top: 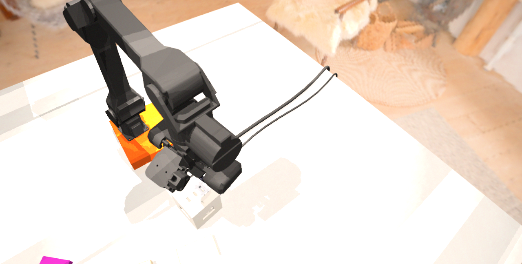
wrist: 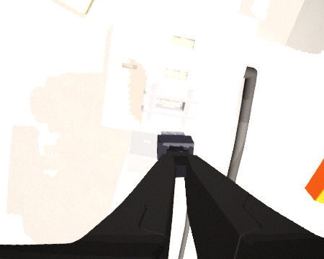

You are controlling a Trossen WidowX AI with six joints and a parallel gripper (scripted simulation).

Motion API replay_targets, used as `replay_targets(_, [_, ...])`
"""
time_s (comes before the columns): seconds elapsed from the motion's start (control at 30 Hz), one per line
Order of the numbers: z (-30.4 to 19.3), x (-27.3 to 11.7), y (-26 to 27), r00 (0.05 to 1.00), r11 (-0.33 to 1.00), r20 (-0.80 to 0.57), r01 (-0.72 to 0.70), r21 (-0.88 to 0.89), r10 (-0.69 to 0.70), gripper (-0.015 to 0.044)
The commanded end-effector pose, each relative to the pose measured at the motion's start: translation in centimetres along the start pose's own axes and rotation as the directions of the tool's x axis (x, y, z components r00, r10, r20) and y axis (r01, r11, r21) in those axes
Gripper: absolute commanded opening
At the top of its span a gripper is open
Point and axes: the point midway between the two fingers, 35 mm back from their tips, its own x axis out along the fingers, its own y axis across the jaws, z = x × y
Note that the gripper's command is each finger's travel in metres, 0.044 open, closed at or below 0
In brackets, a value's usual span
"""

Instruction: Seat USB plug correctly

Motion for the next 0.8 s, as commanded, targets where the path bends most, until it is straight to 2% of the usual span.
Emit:
replay_targets(0.0, [0.00, 0.03, -0.03, 1.000, 0.996, 0.000, 0.001, 0.092, -0.001, 0.0000])
replay_targets(0.77, [0.05, 0.11, 0.01, 1.000, 0.994, 0.004, -0.001, 0.108, 0.000, 0.0000])
